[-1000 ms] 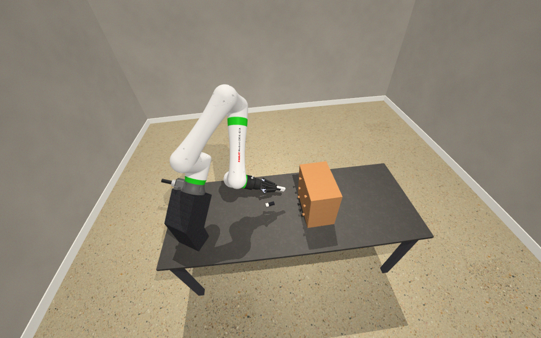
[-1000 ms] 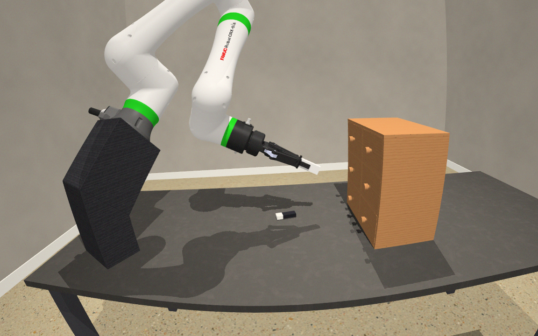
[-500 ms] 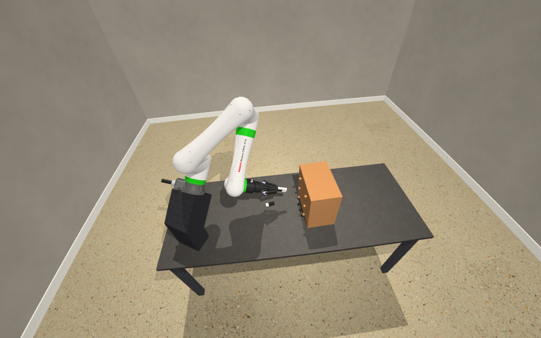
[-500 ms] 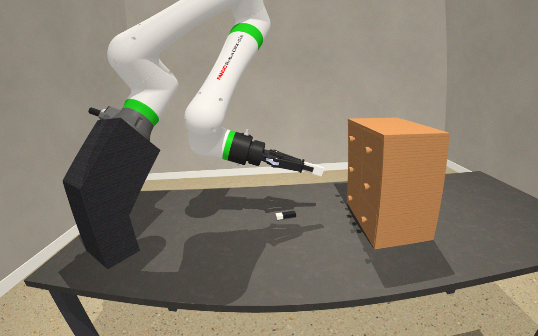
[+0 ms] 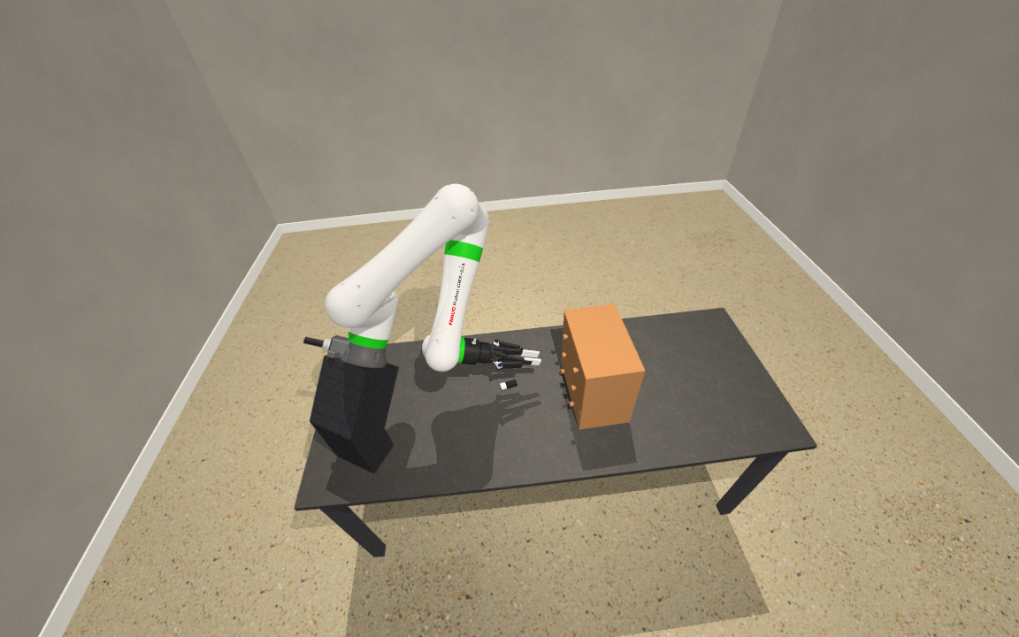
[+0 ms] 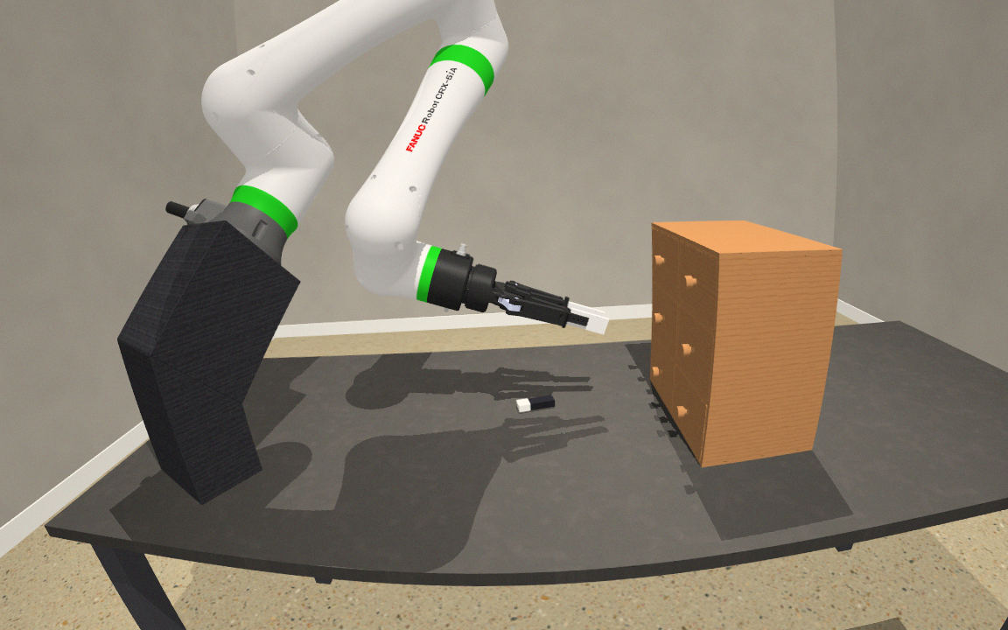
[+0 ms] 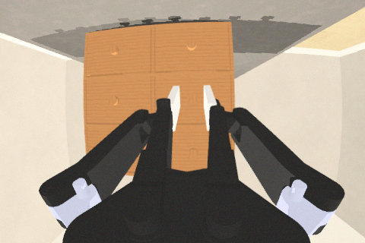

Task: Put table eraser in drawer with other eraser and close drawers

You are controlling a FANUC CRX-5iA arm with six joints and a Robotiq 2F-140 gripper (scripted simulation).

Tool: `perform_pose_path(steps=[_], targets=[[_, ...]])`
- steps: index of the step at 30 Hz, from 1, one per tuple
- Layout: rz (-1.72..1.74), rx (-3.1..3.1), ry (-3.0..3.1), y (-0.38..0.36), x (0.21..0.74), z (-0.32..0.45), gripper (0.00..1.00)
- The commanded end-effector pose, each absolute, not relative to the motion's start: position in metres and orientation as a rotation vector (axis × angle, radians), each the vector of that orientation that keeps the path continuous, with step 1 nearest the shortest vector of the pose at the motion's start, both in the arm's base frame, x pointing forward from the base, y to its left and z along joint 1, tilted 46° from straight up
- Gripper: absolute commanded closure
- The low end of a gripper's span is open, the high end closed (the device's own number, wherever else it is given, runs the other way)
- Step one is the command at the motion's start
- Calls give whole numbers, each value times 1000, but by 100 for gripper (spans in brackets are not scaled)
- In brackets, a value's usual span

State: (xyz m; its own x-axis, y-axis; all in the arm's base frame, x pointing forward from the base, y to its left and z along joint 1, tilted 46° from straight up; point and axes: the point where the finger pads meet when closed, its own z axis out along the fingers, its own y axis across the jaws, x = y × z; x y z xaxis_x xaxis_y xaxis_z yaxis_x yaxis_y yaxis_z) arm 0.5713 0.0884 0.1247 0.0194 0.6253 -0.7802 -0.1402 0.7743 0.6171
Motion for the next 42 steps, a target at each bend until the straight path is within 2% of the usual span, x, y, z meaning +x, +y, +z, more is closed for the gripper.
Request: perform_pose_path(steps=[1, 19, 42], targets=[[622, 422, 1438, 88, 571, 125, 80], [622, 422, 1438, 93, 579, 121, 80], [622, 422, 1438, 141, 664, 79, 80]])
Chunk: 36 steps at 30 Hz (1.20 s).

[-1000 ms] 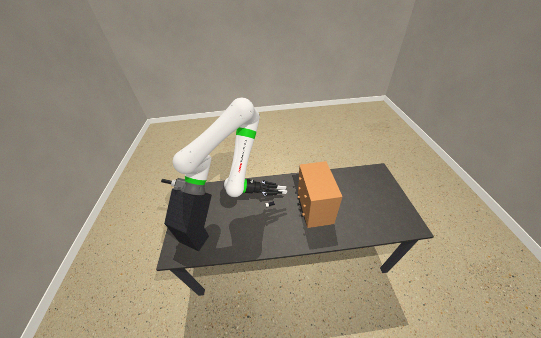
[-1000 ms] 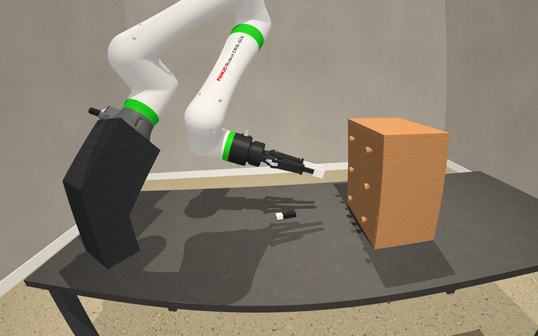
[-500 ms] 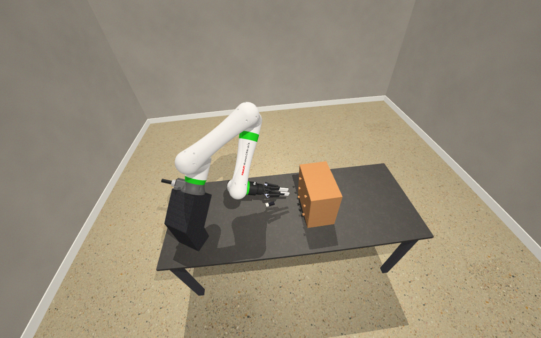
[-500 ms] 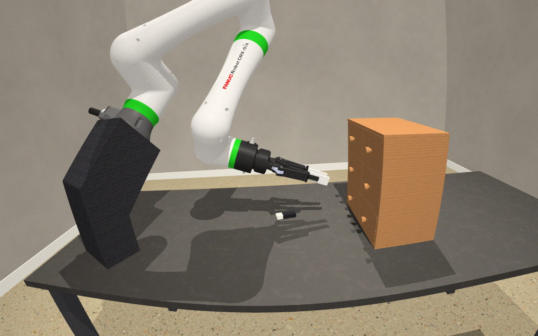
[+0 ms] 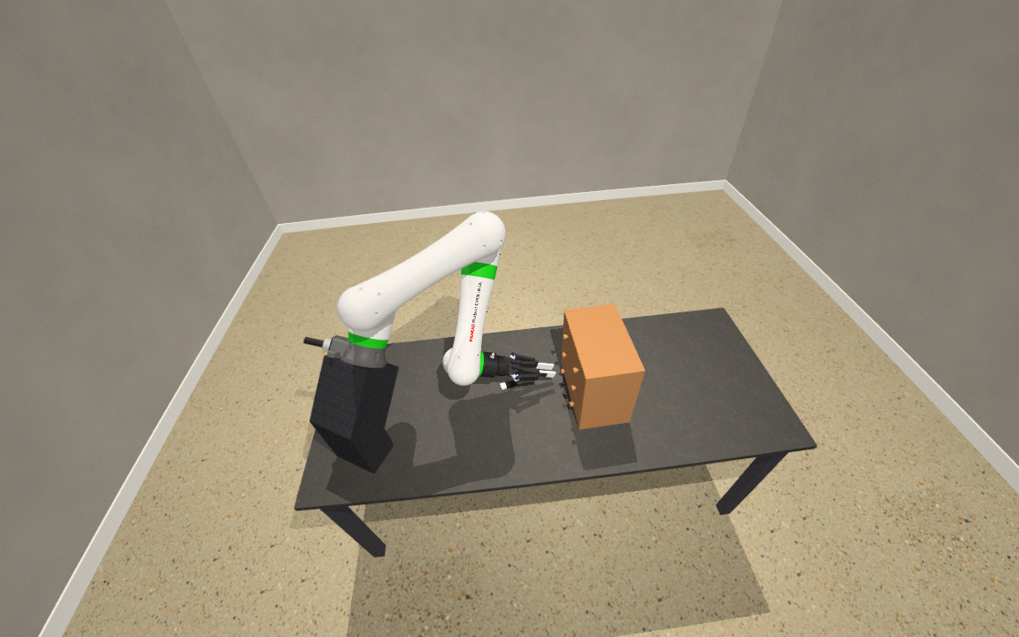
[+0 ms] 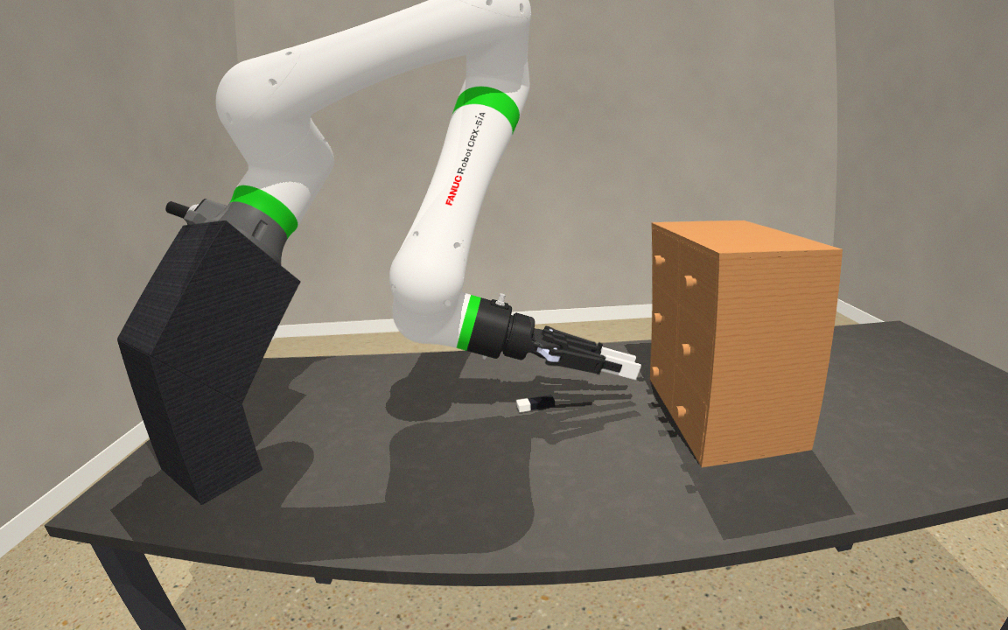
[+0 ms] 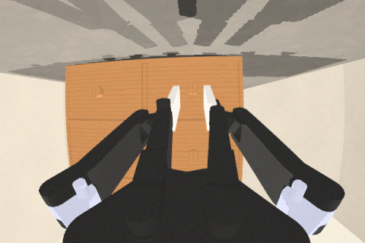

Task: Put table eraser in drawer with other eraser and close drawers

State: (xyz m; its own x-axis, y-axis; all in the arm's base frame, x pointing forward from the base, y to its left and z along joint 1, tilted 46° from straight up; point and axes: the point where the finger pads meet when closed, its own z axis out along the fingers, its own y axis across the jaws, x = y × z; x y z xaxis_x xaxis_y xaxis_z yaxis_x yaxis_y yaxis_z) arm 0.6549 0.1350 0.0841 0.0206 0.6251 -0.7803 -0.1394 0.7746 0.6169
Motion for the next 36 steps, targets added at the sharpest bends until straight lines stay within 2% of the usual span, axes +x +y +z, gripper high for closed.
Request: perform_pose_path(steps=[1, 36], targets=[[622, 422, 1438, 142, 665, 78, 80], [622, 422, 1438, 143, 670, 78, 80]])
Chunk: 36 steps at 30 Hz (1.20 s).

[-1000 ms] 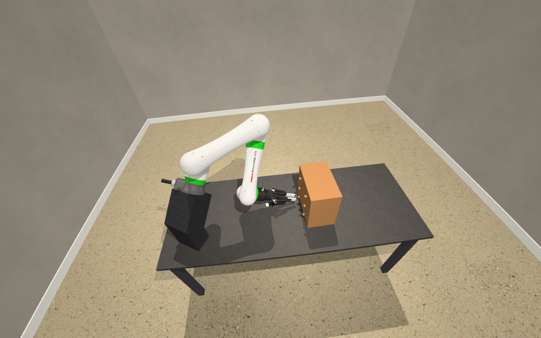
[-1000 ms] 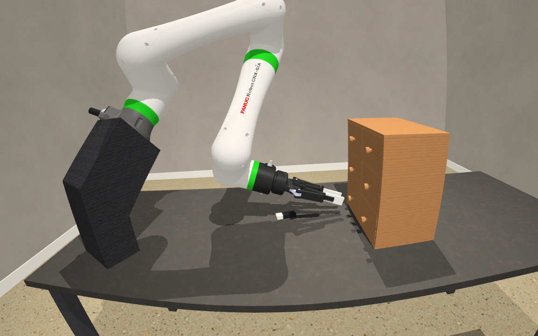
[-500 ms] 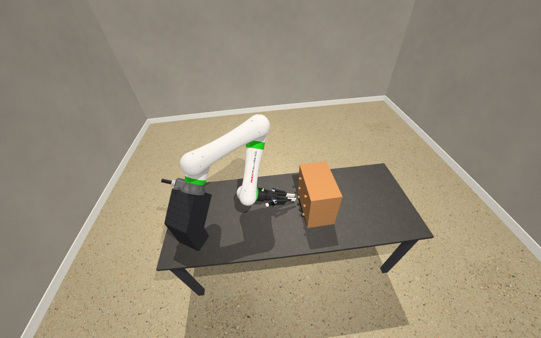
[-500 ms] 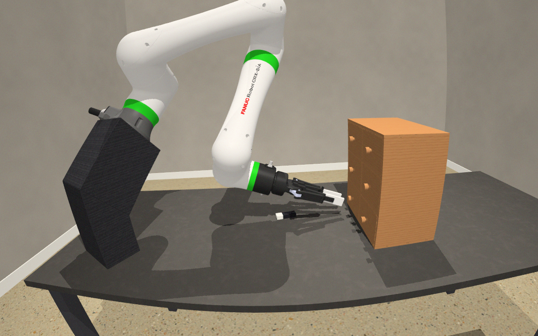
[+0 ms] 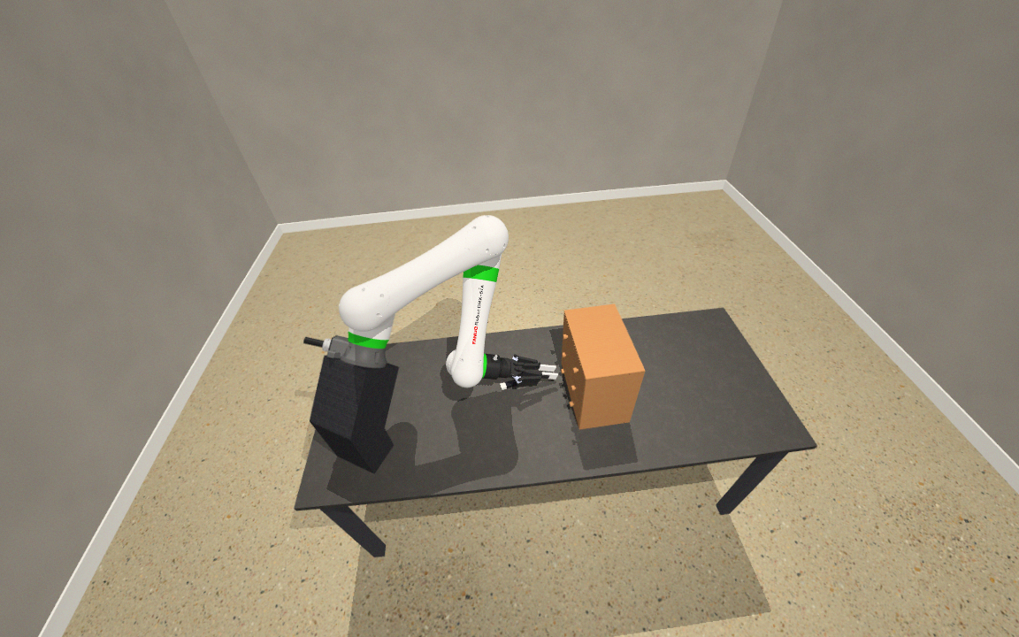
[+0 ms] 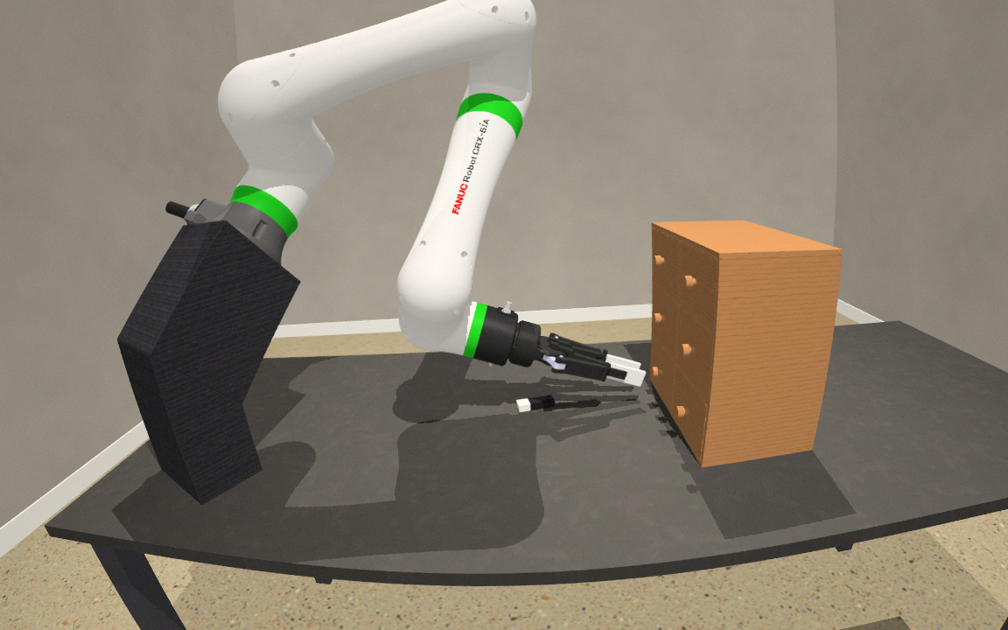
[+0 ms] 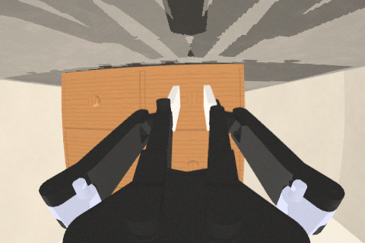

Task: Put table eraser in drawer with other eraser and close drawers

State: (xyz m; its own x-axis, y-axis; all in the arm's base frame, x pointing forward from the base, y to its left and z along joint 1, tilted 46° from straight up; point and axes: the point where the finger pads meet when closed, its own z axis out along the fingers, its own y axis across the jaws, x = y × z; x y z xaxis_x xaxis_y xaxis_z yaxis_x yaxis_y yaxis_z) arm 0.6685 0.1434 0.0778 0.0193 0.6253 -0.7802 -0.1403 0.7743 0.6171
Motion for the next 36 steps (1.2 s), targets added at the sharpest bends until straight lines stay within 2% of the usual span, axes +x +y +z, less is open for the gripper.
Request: perform_pose_path(steps=[1, 36], targets=[[622, 422, 1438, 143, 670, 78, 80], [622, 422, 1438, 139, 700, 90, 80]])
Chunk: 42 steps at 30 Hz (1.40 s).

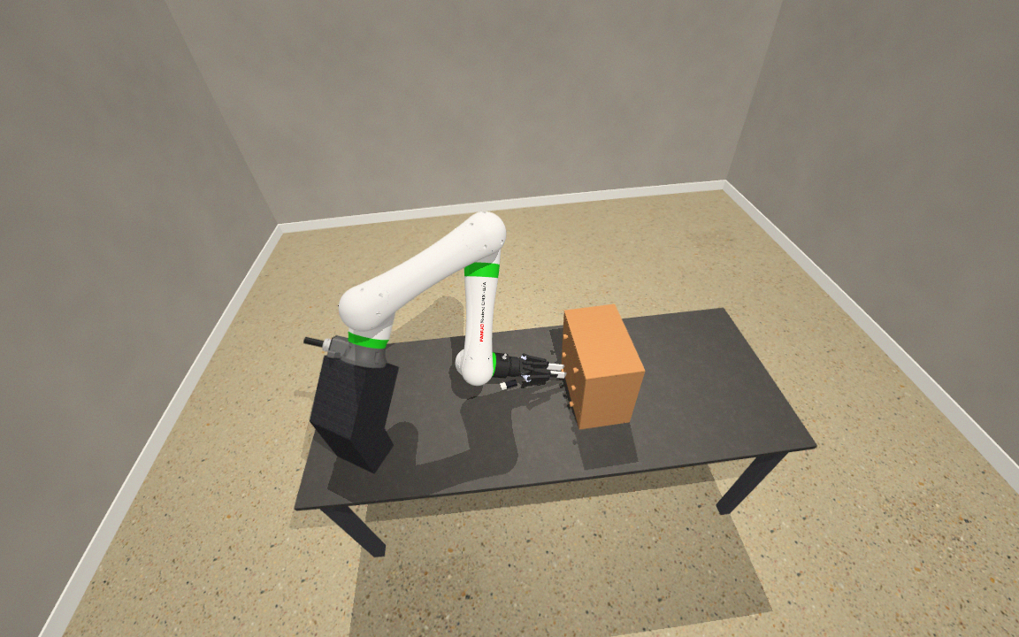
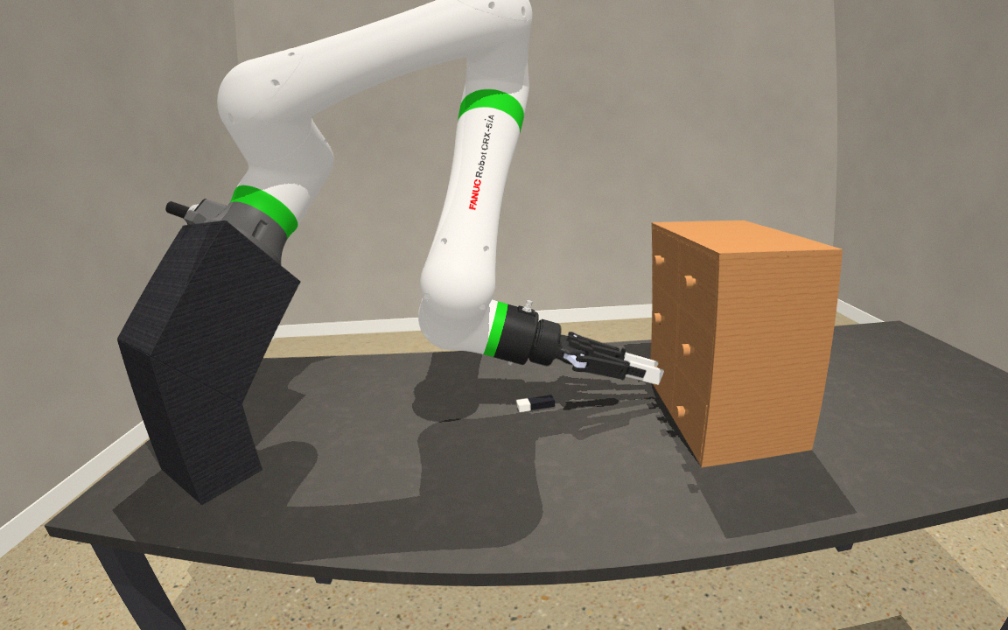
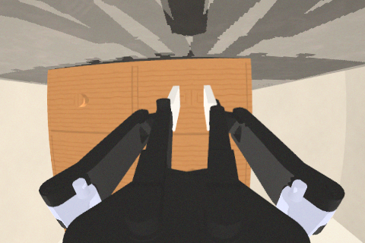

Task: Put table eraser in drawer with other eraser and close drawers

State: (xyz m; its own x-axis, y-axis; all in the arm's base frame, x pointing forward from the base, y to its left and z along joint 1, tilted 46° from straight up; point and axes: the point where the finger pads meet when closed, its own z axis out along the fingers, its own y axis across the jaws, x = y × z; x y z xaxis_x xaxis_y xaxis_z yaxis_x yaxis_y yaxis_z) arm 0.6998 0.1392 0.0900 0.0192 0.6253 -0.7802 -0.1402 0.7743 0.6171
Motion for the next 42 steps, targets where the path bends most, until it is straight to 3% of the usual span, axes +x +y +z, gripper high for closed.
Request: perform_pose_path(steps=[1, 18, 19, 42], targets=[[622, 422, 1438, 139, 700, 90, 80], [622, 422, 1438, 139, 700, 90, 80], [622, 422, 1438, 139, 700, 90, 92], [622, 422, 1438, 139, 700, 90, 92]])
